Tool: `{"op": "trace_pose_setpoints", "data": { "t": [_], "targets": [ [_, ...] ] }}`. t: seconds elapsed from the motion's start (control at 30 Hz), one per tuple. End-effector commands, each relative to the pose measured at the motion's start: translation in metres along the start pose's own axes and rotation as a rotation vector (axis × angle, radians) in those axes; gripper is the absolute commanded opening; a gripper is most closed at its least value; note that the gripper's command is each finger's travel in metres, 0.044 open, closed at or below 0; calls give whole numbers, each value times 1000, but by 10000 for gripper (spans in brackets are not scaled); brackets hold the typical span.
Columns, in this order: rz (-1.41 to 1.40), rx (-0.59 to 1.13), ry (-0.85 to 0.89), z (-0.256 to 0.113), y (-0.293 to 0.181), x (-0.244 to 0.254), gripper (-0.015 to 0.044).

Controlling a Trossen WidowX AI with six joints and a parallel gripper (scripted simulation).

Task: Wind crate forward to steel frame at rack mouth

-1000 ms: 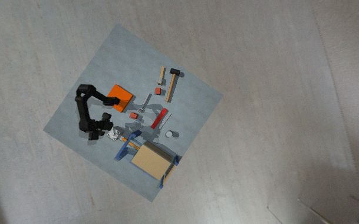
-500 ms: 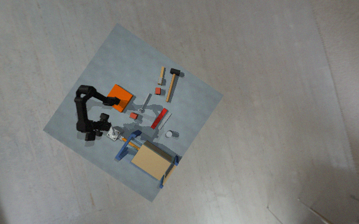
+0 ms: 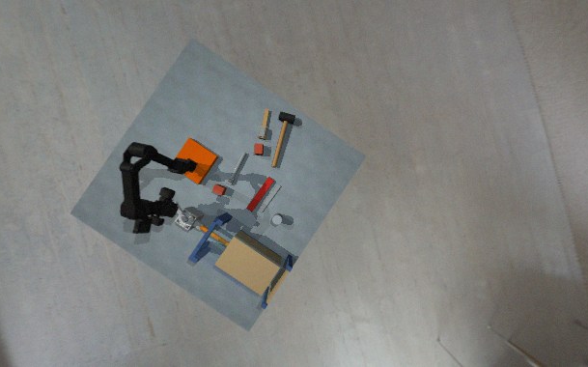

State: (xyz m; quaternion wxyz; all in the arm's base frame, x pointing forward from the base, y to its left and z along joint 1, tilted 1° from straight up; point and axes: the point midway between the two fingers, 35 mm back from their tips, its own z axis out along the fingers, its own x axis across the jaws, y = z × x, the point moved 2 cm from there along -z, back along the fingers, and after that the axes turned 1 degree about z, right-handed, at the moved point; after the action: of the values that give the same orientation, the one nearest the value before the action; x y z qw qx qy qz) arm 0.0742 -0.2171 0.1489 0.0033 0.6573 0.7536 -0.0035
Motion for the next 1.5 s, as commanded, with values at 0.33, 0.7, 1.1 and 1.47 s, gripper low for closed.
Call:
{"op": "trace_pose_setpoints", "data": {
  "t": [0.33, 0.7, 1.1, 1.47],
  "targets": [
    [3, 12, -17, 1, -10, -26, 0],
    [3, 13, -18, 1, -14, -42, 0],
    [3, 13, -19, 0, -14, -59, 0],
    [3, 13, -21, 0, -11, -83, 0]
  ]
}}
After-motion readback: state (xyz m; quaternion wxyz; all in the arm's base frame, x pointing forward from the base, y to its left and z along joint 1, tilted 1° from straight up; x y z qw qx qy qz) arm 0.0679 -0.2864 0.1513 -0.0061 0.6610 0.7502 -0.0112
